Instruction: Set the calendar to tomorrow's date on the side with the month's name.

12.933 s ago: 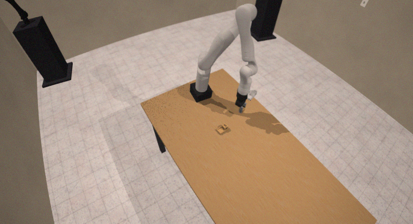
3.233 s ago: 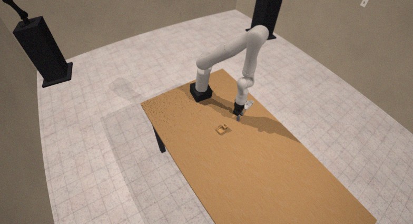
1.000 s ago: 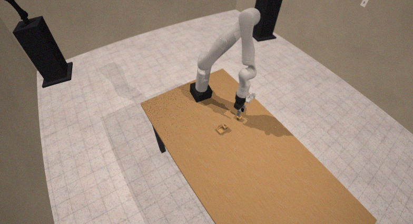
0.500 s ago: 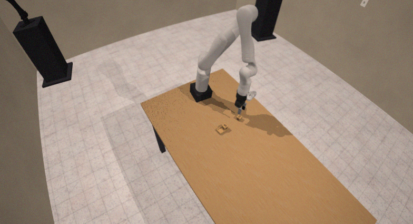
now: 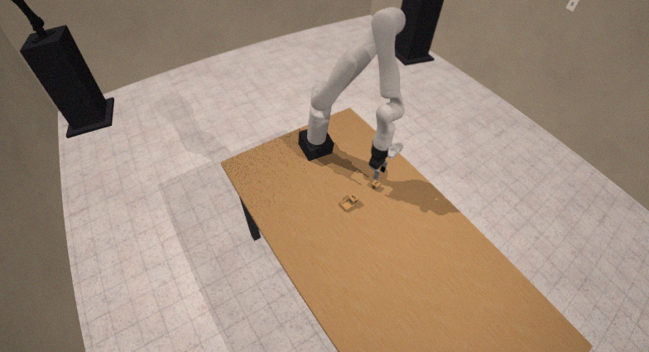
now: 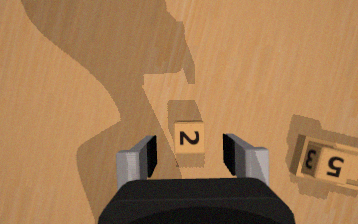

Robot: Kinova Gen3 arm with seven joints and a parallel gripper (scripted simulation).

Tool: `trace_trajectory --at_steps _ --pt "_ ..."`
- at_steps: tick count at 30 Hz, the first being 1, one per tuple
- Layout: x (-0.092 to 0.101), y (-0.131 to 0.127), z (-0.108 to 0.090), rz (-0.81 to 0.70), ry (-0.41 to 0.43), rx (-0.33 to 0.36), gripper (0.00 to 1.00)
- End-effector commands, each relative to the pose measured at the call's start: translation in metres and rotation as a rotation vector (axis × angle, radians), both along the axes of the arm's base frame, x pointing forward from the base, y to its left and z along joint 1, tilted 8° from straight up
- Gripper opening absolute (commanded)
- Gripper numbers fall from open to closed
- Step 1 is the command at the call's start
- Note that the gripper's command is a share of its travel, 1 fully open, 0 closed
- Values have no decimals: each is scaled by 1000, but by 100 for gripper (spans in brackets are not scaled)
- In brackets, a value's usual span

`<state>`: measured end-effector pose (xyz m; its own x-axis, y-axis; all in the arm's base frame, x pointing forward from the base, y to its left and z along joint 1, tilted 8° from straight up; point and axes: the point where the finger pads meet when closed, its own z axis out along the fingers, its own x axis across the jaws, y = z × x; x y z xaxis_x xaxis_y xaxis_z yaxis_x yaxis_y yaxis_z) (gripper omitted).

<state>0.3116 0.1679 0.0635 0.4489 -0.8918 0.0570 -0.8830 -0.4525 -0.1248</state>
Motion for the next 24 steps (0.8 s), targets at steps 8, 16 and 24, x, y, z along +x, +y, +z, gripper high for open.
trace_trajectory --at_steps 8,16,24 --pt "0 1 1 4 3 2 100" --pt "0 2 1 65 5 -7 100" --pt "-1 4 0 297 12 -41 100"
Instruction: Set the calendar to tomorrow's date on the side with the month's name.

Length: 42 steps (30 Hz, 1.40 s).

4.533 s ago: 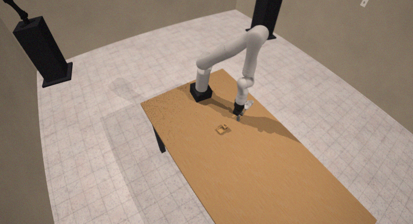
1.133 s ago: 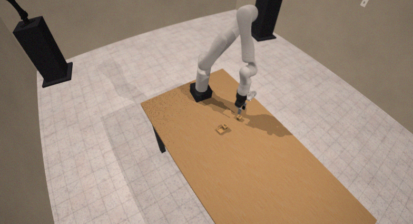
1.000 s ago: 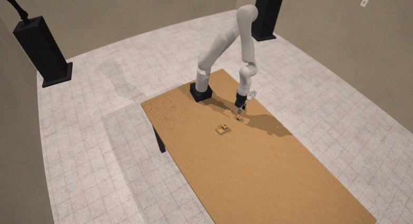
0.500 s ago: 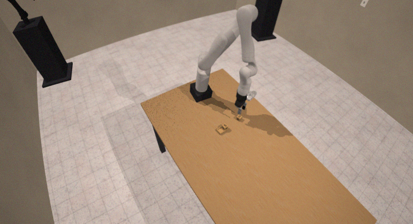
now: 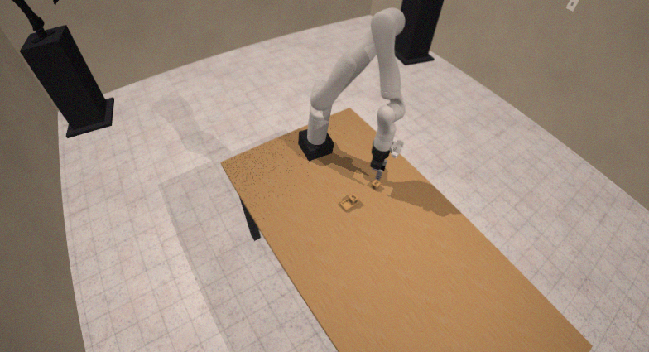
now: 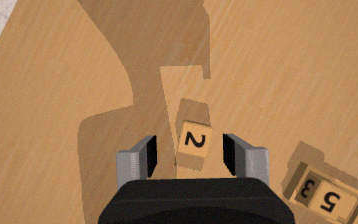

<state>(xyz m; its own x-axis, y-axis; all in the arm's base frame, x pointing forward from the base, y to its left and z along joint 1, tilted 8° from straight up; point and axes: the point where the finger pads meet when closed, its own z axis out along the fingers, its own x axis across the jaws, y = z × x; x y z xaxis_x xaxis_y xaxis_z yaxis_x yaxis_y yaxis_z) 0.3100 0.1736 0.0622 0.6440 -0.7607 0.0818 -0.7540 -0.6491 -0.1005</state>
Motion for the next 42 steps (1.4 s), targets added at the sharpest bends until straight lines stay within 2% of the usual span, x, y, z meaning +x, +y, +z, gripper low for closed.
trace_trajectory --at_steps 1,3,5,20,22,27,32,42 --pt "1 -1 1 103 7 -13 100" --pt "0 -1 0 191 9 -24 100" --pt "0 -1 0 191 9 -24 100" --pt "-1 -2 1 929 3 -118 100" --pt "-1 -2 1 929 3 -118 100" --pt "-1 -3 2 1122 -5 -144 100" --pt "0 -5 3 1245 -11 -162 100" --pt "0 -6 3 1311 -13 -172 100"
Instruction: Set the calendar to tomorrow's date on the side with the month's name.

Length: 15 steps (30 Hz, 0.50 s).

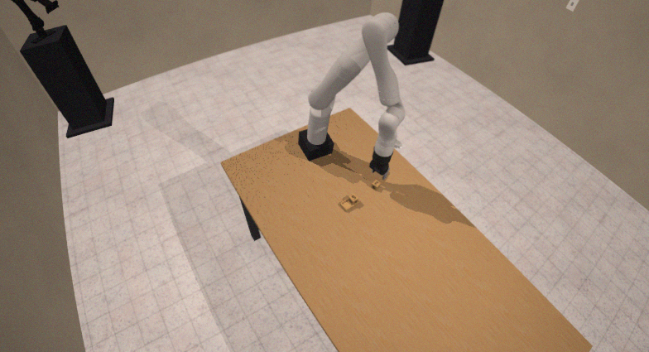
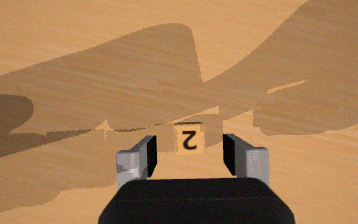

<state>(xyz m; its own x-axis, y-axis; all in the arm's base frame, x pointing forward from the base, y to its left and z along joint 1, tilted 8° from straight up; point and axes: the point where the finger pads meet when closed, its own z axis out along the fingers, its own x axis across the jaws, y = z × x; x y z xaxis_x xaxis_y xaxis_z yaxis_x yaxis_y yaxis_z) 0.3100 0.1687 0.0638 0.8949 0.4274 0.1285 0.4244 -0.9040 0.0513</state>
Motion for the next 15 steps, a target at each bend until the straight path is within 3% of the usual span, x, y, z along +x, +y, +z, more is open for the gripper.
trace_trajectory --at_steps 1,2,3,15 --pt "0 -1 1 16 1 -4 100" --pt "0 -1 1 16 1 -4 100" --pt "0 -1 1 16 2 -4 90" --pt "0 -1 1 16 2 -4 90"
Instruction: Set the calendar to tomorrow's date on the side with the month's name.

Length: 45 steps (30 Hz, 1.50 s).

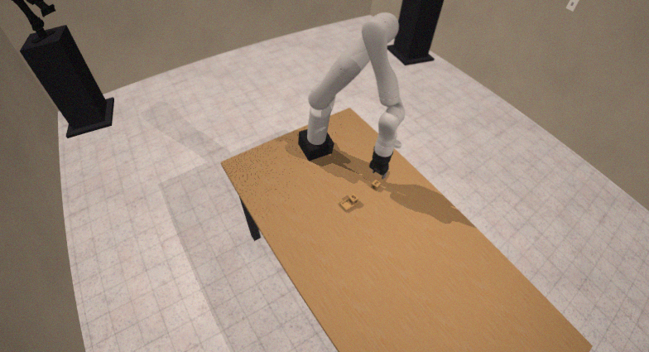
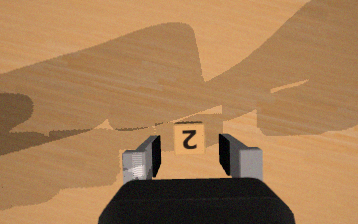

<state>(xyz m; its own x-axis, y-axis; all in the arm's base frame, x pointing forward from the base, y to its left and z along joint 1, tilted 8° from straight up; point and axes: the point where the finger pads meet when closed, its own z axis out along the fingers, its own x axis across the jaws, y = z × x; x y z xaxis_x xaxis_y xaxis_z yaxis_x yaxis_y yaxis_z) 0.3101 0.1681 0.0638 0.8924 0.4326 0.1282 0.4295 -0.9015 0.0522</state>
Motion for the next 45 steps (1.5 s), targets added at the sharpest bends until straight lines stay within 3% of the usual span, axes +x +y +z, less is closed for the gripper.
trace_trajectory --at_steps 1,33,45 --pt "0 -1 1 10 2 -3 90" --pt "2 0 -1 11 -6 0 90" --pt "3 -1 -13 11 -3 -2 90"
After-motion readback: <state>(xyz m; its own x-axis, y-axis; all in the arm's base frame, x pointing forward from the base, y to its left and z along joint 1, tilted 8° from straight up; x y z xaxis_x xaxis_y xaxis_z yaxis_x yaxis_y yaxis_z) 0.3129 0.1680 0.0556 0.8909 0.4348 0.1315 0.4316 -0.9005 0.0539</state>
